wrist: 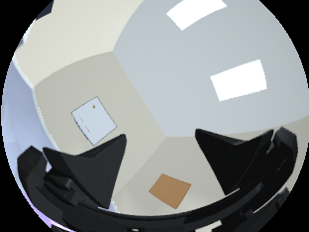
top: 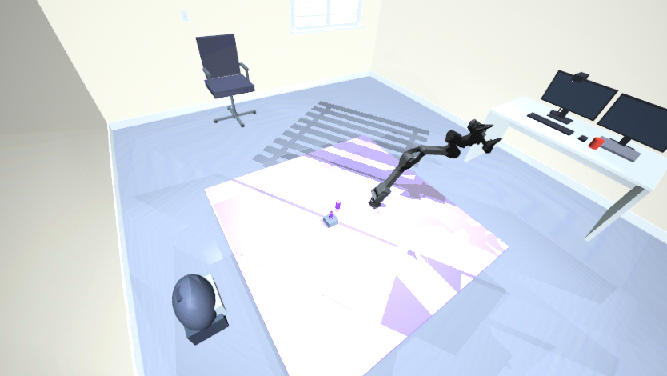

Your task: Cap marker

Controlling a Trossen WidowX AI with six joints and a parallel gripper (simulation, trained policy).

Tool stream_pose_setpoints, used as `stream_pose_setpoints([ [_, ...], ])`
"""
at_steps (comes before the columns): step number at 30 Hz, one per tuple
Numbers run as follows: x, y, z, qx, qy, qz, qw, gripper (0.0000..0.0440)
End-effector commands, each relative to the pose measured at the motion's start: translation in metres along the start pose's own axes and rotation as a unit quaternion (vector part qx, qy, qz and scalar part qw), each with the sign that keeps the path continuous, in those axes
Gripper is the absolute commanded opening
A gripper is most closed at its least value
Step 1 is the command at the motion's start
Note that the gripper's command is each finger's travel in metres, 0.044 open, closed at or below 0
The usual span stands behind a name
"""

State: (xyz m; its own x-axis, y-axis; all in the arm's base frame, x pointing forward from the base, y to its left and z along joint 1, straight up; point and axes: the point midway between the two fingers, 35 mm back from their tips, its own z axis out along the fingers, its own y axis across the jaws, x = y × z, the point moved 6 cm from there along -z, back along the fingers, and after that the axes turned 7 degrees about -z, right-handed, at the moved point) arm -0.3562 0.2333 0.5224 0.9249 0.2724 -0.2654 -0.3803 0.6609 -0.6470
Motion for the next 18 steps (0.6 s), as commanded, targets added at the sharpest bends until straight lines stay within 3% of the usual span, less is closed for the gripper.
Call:
stream_pose_setpoints([
  [1, 0.001, -0.002, 0.002, -0.002, 0.000, 0.000, 1.000, 0.0374],
  [8, 0.013, -0.015, 0.017, -0.013, -0.004, -0.005, 1.000, 0.0204],
  [18, 0.024, -0.033, 0.031, -0.037, -0.017, -0.005, 0.999, 0.0226],
])
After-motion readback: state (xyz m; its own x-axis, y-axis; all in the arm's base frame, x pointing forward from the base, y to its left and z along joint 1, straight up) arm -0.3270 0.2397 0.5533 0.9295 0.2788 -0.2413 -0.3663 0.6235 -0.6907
